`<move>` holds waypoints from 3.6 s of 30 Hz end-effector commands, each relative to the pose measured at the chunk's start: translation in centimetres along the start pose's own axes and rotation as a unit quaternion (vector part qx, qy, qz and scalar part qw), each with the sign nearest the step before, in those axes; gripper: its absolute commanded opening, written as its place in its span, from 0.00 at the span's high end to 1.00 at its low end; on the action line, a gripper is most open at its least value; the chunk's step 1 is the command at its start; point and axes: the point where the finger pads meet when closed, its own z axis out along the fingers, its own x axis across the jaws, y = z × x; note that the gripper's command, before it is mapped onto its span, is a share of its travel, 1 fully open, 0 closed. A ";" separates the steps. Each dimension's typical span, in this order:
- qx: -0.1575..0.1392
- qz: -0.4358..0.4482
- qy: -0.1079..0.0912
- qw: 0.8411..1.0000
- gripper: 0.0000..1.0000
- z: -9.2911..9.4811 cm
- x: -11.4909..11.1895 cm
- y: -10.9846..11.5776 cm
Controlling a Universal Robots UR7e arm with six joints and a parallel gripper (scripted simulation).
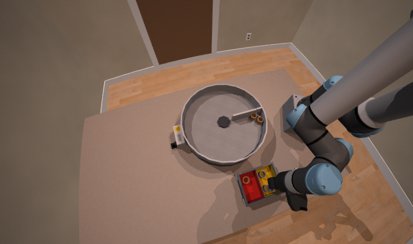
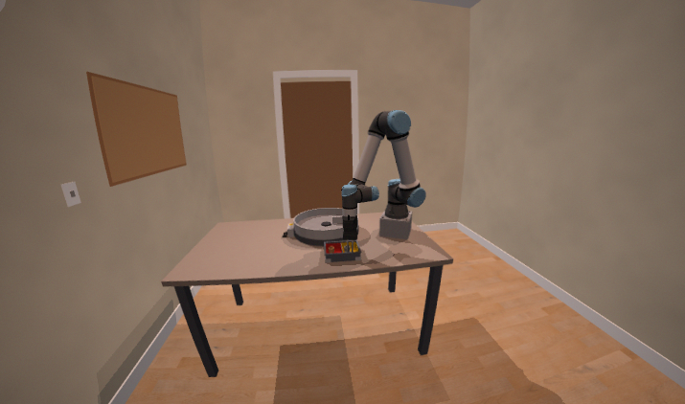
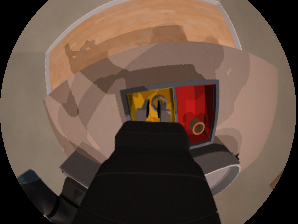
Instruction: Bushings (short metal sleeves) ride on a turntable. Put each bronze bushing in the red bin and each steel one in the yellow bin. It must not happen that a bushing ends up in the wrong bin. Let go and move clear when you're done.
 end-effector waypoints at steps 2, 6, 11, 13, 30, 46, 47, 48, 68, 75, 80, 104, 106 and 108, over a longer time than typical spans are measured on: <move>0.000 0.000 0.001 1.000 0.58 -0.3 0.0 0.0; 0.000 0.000 0.001 1.000 0.58 -0.4 0.0 0.0; 0.000 0.000 0.001 1.000 0.58 -1.5 0.0 0.0; 0.000 0.000 0.001 1.000 0.58 -3.9 0.0 0.0; 0.000 0.000 0.001 1.000 0.58 -12.3 0.0 0.0; 0.001 0.000 0.001 1.000 0.58 -12.2 0.0 0.0; 0.001 0.000 0.001 1.000 0.58 -12.2 0.0 0.0; 0.001 0.000 0.001 1.000 0.58 -12.2 0.0 0.0; 0.001 0.000 0.001 1.000 0.58 -12.2 0.0 0.0; 0.001 0.000 0.001 1.000 0.58 -12.2 0.0 0.0; 0.001 0.000 0.001 1.000 0.58 -12.2 0.0 0.0; 0.001 0.000 0.001 1.000 0.58 -12.2 0.0 0.0; 0.001 0.000 0.001 1.000 0.58 -12.2 0.0 0.0; 0.001 -0.004 0.001 1.000 0.60 -12.1 0.1 1.1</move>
